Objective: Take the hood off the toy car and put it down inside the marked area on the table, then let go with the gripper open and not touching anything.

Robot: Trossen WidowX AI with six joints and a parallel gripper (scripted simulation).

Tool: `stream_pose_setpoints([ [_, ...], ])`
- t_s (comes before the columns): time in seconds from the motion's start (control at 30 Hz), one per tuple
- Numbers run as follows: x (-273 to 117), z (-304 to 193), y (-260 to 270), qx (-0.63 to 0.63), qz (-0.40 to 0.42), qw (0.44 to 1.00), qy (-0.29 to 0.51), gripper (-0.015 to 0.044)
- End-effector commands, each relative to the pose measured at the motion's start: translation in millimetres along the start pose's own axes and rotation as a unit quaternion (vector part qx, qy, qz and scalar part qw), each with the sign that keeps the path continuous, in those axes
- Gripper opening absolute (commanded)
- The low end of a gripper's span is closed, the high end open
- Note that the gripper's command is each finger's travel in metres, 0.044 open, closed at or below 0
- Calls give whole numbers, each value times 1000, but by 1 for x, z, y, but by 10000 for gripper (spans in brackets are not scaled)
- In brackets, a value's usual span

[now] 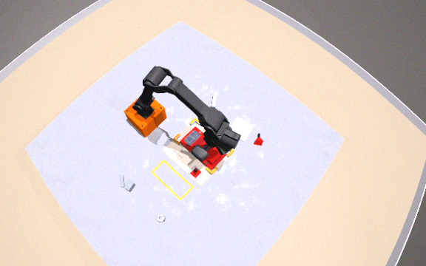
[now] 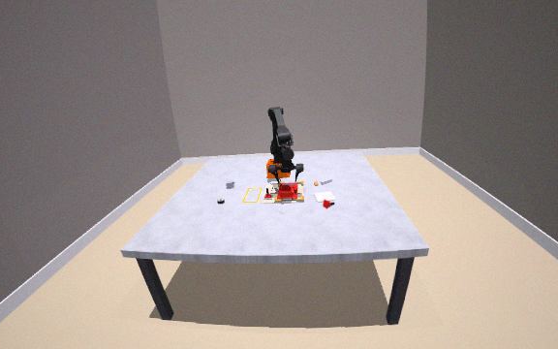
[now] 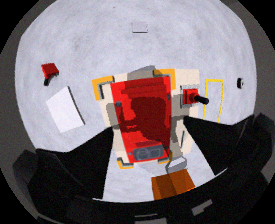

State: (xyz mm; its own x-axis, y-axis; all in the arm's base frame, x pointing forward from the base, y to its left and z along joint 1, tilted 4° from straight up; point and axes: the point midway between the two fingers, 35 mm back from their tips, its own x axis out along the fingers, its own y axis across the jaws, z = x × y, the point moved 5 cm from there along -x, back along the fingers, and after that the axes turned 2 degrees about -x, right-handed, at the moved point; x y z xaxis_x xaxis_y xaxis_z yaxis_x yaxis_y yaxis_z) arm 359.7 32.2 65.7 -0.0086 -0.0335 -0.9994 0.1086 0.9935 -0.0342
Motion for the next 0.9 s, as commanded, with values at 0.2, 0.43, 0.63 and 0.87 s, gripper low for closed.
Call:
stream_pose_setpoints([
  [0.2,14,-3,-1,-3,1,1000,8,440],
  [0.43,21,-4,-1,-3,1,1000,8,440],
  [0.63,26,-4,-1,-3,1,1000,8,440],
  [0.87,33,-5,-1,-3,1,1000,8,440],
])
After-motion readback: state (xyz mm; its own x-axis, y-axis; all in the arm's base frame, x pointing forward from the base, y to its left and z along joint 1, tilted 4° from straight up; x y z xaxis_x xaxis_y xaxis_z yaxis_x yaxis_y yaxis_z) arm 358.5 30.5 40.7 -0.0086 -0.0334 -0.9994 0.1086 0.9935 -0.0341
